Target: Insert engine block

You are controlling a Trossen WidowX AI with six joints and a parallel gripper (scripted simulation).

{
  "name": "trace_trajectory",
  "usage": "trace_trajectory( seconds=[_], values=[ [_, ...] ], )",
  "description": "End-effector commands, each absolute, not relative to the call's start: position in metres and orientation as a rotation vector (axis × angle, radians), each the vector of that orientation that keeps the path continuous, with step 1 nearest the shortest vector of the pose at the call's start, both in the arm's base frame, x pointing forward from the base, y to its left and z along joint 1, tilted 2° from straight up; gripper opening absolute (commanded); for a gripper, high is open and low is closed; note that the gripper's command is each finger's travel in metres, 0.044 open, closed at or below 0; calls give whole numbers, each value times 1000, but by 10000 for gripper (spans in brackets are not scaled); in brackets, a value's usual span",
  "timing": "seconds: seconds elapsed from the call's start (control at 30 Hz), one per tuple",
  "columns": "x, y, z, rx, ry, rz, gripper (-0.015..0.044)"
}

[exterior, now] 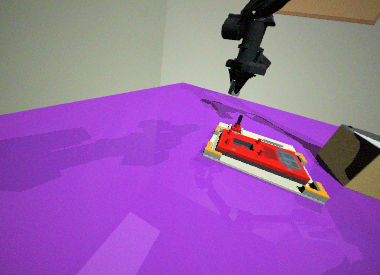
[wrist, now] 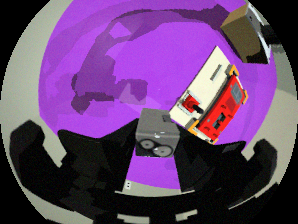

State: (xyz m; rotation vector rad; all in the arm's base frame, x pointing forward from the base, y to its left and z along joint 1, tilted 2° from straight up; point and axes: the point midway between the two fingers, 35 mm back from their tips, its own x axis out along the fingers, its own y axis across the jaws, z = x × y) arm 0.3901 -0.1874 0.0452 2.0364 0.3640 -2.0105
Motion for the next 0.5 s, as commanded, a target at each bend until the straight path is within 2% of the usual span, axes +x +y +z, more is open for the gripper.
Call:
trace_trajectory(
  seconds=[0.0,0.27,0.47],
  values=[
    [390,-187,61,2050,351,-2006,0],
    [387,-185,78,2052,349,-2017,0],
    [386,-186,51,2052,349,-2017,0]
  ],
)
